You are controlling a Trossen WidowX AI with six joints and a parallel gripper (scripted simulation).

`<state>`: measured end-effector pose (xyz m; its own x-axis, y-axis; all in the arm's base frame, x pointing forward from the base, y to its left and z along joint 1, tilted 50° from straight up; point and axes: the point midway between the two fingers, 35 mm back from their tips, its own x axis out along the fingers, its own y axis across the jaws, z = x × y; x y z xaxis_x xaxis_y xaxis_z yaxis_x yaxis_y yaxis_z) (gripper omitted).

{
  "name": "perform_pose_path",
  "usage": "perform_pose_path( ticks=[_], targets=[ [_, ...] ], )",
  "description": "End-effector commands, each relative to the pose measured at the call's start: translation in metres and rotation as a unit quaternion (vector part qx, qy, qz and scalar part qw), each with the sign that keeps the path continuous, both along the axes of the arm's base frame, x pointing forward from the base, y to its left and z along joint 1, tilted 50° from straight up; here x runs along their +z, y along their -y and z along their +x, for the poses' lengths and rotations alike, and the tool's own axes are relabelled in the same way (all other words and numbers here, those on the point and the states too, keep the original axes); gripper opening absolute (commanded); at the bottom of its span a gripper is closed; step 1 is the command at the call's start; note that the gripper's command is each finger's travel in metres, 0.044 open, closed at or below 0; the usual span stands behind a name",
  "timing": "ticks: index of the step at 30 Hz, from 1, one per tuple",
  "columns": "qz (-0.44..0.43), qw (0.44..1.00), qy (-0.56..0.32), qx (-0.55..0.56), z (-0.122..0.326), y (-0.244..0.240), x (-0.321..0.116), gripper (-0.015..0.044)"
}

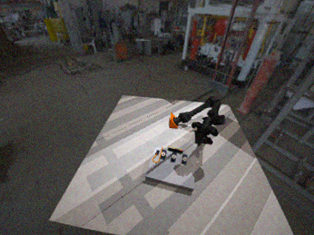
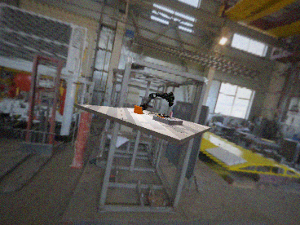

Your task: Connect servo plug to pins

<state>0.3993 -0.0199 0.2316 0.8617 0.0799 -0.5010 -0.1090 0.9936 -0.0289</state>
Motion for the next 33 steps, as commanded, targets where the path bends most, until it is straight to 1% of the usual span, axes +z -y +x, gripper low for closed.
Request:
perform_pose_path(
  ticks=[1,8,16,24,33],
  targets=[
    [0.007,0.997,-0.071,0.016,0.013,0.008,-0.028,0.0115],
    [0.035,0.982,-0.183,0.04,0.026,0.021,-0.076,0.0115],
    [0.087,0.948,-0.299,0.067,0.031,0.035,-0.13,0.0115],
    [0.158,0.899,-0.398,0.089,0.026,0.047,-0.18,0.0115],
    [0.256,0.829,-0.485,0.107,0.012,0.057,-0.23,0.0115]
  ],
)
